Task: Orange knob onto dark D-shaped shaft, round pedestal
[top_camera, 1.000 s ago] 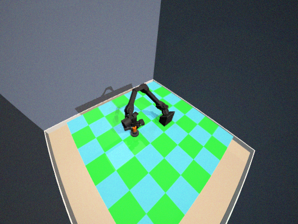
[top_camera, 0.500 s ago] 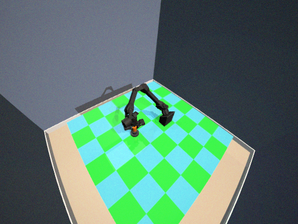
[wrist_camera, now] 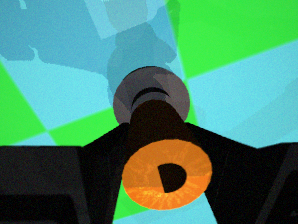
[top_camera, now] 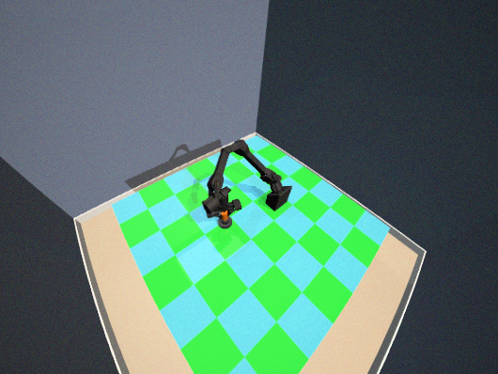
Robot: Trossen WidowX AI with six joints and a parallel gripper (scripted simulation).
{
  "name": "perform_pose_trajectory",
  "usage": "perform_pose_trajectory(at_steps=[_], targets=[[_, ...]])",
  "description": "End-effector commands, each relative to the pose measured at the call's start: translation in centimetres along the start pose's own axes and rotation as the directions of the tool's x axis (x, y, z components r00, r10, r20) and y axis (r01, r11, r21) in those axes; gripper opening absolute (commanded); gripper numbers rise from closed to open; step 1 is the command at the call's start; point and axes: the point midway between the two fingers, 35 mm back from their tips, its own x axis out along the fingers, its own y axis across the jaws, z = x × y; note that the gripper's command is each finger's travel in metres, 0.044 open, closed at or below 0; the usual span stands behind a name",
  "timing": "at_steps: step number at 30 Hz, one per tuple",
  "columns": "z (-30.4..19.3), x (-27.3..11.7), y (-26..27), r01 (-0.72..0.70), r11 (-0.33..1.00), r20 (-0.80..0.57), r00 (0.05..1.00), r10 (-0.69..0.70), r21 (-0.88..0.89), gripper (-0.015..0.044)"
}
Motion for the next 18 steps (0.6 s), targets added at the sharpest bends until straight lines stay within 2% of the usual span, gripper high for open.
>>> perform_pose_trajectory(at_steps=[1,18], targets=[[-0.06,0.06,0.03,-0.005,1.000,0.000,1.000,0.005,0.004,0.0000],[0.17,-0.28,-0.40,-0.005,0.998,0.000,1.000,0.005,0.056,0.0000]])
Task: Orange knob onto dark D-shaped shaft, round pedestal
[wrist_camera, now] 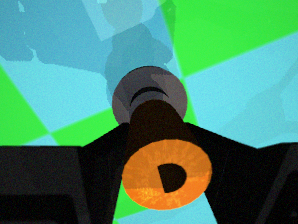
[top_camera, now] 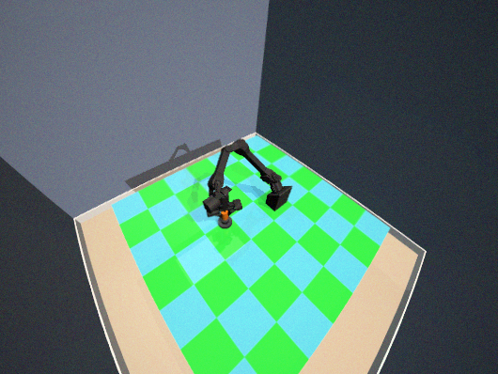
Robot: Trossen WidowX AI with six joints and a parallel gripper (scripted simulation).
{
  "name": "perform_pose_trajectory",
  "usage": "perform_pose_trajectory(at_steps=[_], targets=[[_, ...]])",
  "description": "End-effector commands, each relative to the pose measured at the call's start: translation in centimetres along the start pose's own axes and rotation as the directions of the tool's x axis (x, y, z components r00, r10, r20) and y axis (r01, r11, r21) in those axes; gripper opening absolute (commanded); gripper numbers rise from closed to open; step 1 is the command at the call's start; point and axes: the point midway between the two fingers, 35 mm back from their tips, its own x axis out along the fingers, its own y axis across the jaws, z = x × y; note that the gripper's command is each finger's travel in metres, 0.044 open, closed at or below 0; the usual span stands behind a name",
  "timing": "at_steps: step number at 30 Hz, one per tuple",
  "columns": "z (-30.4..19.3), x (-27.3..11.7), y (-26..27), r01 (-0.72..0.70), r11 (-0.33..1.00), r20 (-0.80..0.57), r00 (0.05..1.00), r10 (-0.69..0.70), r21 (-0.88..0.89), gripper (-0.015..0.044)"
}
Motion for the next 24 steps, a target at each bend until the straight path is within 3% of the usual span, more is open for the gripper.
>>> perform_pose_trajectory(at_steps=[1,24], targets=[[0.18,0.08,-0.16,-0.001,1.000,0.001,1.000,0.001,0.017,0.0000],[-0.08,0.46,0.13,-0.001,1.000,0.001,1.000,0.001,0.017,0.0000]])
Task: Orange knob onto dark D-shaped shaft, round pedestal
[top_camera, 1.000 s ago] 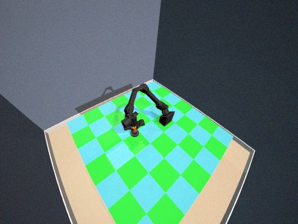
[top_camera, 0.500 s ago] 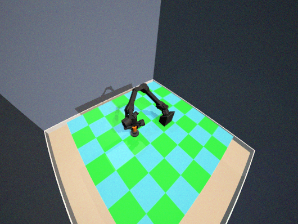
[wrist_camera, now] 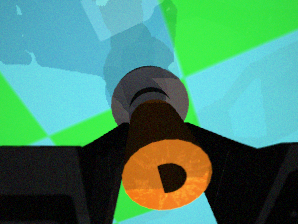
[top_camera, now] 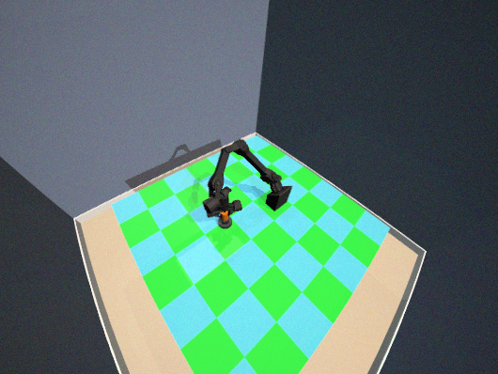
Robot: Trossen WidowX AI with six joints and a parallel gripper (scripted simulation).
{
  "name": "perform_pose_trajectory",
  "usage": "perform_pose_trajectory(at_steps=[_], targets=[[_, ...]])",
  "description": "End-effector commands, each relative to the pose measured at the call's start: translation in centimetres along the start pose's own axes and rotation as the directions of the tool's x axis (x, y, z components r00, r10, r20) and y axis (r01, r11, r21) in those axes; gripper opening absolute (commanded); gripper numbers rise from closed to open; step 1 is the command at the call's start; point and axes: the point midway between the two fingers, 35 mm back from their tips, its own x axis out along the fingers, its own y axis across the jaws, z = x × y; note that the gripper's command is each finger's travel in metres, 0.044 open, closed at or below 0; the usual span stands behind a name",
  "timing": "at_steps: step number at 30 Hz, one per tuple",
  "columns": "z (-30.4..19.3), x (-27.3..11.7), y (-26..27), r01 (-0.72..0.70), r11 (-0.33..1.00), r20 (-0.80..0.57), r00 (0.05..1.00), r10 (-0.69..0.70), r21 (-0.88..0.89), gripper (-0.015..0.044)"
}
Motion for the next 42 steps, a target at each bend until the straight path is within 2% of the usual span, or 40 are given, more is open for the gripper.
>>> perform_pose_trajectory(at_steps=[1,33,42], targets=[[-0.04,0.03,0.12,-0.004,1.000,0.000,1.000,0.004,0.002,0.0000],[0.08,0.19,0.04,-0.004,0.998,0.000,1.000,0.004,-0.064,0.0000],[0.11,0.23,-0.01,-0.004,1.000,0.000,1.000,0.004,-0.010,0.0000]])
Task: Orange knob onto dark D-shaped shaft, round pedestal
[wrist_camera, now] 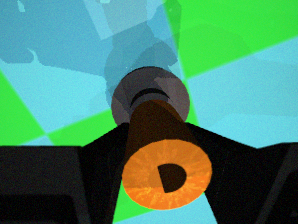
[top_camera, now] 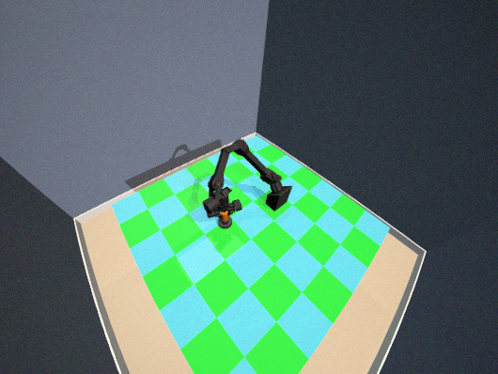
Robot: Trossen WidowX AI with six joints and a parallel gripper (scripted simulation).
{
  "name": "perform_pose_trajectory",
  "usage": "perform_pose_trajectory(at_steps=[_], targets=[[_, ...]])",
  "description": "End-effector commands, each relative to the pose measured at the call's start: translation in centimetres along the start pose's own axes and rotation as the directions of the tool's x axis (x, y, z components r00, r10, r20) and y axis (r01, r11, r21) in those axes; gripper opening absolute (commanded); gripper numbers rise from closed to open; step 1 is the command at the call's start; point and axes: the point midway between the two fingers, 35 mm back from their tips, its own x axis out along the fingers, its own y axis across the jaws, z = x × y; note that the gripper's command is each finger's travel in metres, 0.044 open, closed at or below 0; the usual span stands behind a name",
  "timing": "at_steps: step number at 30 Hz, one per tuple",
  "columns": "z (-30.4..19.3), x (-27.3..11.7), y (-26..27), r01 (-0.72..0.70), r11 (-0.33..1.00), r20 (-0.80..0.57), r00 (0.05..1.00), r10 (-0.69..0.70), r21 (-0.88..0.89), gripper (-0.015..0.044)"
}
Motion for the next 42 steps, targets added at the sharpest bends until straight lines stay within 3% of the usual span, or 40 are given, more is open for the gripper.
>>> perform_pose_trajectory(at_steps=[1,30,42], targets=[[0.0,0.0,0.0,-0.002,0.999,0.002,1.000,0.002,0.032,0.0000],[0.0,1.3,0.0,0.000,1.000,0.000,1.000,0.000,0.004,0.0000],[0.0,1.3,0.0,0.000,1.000,0.000,1.000,0.000,0.004,0.0315]])
